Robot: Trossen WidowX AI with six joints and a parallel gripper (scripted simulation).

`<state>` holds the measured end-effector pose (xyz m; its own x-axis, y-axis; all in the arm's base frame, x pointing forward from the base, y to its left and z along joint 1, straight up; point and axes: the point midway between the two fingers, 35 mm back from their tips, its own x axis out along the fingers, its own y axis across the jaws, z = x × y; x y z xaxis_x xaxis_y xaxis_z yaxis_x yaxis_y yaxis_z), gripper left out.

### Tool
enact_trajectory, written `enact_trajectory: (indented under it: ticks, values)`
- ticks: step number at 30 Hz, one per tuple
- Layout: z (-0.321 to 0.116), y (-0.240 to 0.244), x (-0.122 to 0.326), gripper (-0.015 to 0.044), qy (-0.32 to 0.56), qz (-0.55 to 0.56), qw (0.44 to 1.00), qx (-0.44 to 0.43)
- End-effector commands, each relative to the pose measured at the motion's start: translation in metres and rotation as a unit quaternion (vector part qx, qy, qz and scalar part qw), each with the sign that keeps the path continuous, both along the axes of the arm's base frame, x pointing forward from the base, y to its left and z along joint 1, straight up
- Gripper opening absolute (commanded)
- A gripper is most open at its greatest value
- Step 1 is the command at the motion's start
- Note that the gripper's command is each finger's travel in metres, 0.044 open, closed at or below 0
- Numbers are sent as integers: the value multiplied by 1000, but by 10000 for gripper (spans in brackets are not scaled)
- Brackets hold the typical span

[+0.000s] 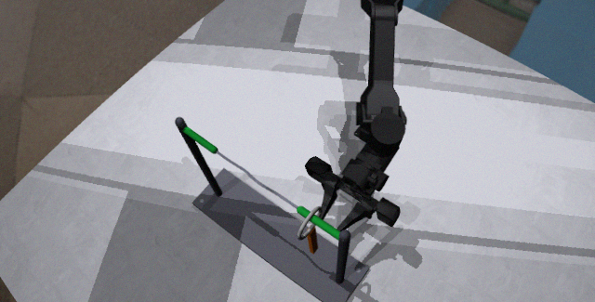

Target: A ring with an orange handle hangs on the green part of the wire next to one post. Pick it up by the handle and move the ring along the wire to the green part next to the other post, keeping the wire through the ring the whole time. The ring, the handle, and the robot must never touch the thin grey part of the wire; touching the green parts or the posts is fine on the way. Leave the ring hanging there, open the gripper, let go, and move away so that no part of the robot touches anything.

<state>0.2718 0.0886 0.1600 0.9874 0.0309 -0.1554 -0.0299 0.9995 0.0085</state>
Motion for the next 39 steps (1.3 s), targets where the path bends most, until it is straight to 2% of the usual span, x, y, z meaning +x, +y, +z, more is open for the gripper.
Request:
enact_trajectory:
  ticks: [1, 32, 39]
  values:
    - [-3, -3, -8, 160, 3, -3, 1000, 1]
    - [-3, -3, -9, 160, 3, -3, 1000, 1]
    - [4, -3, -41, 344, 3, 0, 1000, 0]
